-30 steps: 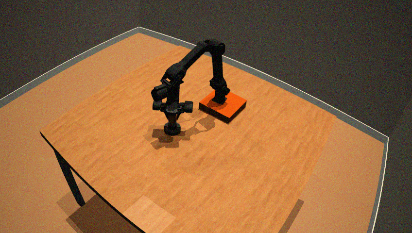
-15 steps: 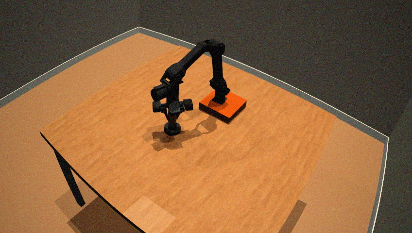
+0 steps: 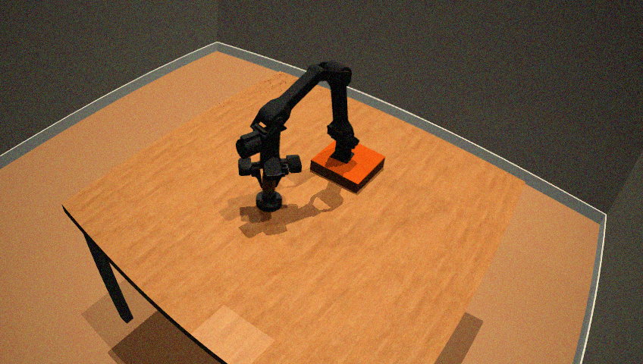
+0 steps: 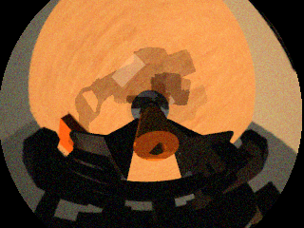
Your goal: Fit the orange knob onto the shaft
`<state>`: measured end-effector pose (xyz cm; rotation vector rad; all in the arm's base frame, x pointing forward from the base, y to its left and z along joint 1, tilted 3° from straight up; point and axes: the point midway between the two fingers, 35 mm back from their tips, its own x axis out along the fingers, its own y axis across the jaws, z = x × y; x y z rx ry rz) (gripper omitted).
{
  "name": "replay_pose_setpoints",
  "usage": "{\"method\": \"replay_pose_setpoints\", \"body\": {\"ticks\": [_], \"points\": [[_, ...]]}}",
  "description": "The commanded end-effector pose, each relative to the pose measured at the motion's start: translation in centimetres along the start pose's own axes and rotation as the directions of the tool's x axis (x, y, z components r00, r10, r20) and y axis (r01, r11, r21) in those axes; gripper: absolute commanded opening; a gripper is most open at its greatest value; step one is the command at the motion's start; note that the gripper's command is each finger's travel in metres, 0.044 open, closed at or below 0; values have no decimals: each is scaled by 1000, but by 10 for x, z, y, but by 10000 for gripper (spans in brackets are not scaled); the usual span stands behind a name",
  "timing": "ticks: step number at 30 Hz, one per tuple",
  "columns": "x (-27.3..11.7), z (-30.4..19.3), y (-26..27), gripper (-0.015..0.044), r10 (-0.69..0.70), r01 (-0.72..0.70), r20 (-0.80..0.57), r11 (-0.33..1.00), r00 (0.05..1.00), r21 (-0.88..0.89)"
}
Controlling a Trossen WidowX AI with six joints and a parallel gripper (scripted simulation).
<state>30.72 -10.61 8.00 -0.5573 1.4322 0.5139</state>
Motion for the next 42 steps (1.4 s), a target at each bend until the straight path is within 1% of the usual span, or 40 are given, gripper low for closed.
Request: {"method": "replay_pose_setpoints", "body": {"ticks": [1,15,17,21,22,42], "points": [[1,-1,3,0,2,-2,0,1000,1000,-4],[-5,-1,3,0,2,-2,0,1000,1000,-13],[-5,-1,3,0,2,-2,0,998,1000,-58],[-5,0,1,0,2,-2,0,979,1000,-202],[-5,0,1,0,2,-2,0,977,1000,-212],[0,2,-4,0,2,-2,1,977,1000,-212]]}}
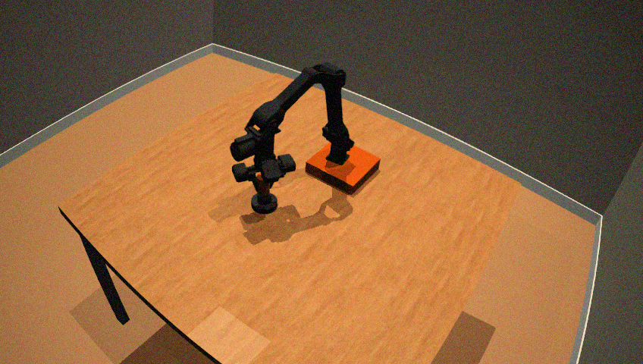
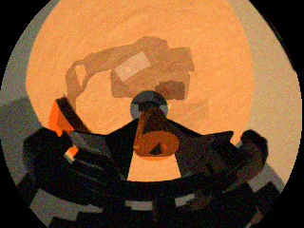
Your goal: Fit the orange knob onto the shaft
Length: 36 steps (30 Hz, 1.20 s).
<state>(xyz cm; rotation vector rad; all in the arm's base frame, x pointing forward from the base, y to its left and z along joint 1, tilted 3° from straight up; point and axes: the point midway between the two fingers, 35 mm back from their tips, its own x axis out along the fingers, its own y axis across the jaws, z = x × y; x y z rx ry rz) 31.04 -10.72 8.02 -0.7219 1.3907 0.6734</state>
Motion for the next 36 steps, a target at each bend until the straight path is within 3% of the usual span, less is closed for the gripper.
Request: {"method": "replay_pose_setpoints", "body": {"ticks": [1,8,15,36], "points": [[0,0,-1,0,-4,4,3,1000,1000,-3],[-5,0,0,0,-4,4,3,1000,1000,-12],[-4,-1,4,0,-4,4,3,978,1000,-211],[-3,-1,3,0,-4,4,3,978,1000,-211]]}}
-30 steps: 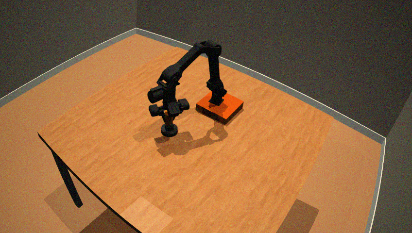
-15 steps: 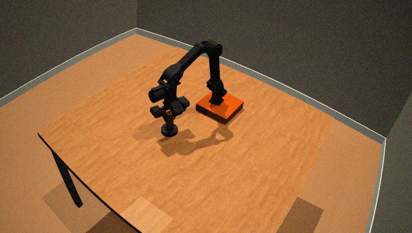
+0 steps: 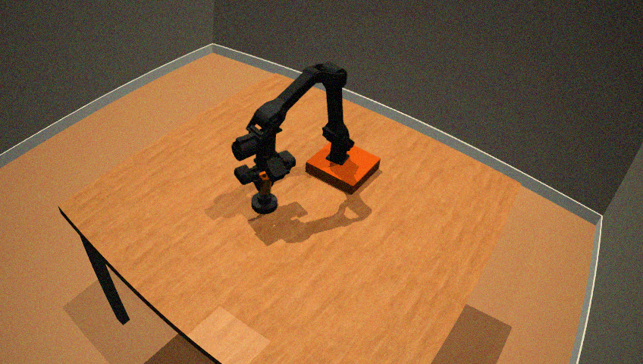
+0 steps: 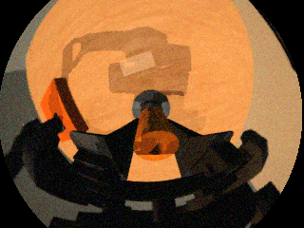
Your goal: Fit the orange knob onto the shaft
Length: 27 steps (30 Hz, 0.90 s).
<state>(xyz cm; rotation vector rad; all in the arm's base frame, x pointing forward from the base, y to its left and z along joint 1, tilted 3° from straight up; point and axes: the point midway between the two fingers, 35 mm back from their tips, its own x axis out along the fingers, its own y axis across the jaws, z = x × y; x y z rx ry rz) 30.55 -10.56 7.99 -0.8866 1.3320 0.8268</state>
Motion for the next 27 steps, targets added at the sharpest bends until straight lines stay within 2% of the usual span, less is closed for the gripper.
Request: {"method": "replay_pose_setpoints", "body": {"ticks": [1,4,10,27], "points": [[-4,0,-2,0,-4,4,2,1000,1000,-3],[-4,0,-3,0,-4,4,2,1000,1000,-29],[-5,1,-6,0,-4,4,2,977,1000,-211],[-1,0,-4,0,-4,4,2,977,1000,-211]]}}
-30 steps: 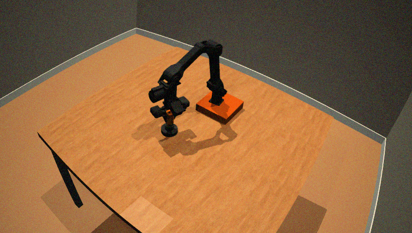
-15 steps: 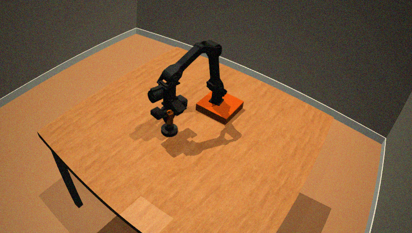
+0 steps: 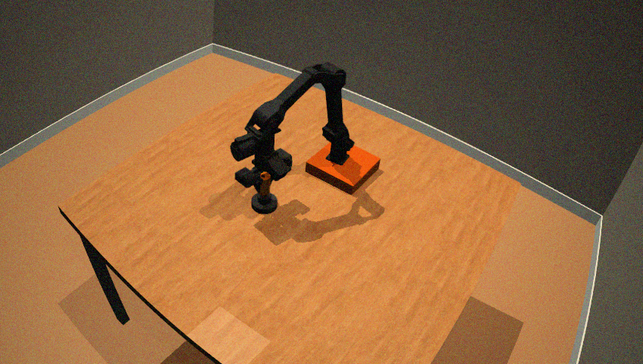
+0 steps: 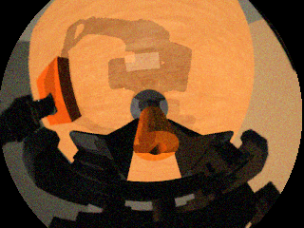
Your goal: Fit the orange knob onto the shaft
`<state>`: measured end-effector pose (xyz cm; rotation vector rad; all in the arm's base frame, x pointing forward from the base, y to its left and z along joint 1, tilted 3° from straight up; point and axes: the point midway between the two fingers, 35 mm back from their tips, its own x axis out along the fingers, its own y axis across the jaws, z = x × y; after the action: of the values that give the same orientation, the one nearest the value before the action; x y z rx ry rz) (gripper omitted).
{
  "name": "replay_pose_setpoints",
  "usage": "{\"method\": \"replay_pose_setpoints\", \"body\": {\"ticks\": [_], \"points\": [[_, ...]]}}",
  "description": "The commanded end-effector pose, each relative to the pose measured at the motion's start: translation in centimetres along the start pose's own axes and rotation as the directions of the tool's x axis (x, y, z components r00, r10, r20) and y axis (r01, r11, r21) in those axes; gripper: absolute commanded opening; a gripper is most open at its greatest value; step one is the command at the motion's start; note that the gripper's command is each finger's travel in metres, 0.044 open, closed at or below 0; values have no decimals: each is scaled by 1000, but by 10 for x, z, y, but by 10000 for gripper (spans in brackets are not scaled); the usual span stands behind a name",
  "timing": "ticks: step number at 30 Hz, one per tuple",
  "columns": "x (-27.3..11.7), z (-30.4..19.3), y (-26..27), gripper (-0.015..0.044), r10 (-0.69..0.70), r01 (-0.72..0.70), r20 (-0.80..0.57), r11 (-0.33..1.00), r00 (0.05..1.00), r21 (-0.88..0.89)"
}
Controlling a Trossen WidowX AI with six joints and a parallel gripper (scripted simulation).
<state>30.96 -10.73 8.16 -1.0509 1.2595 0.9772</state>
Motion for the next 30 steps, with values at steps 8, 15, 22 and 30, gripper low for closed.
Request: {"method": "replay_pose_setpoints", "body": {"ticks": [8,15,22,30], "points": [[2,1,3,0,-2,2,1,1000,1000,-3],[2,1,2,0,-2,2,1,1000,1000,-3],[-2,0,2,0,-2,2,1,1000,1000,-3],[-4,0,0,0,-2,2,1,985,1000,-171]]}}
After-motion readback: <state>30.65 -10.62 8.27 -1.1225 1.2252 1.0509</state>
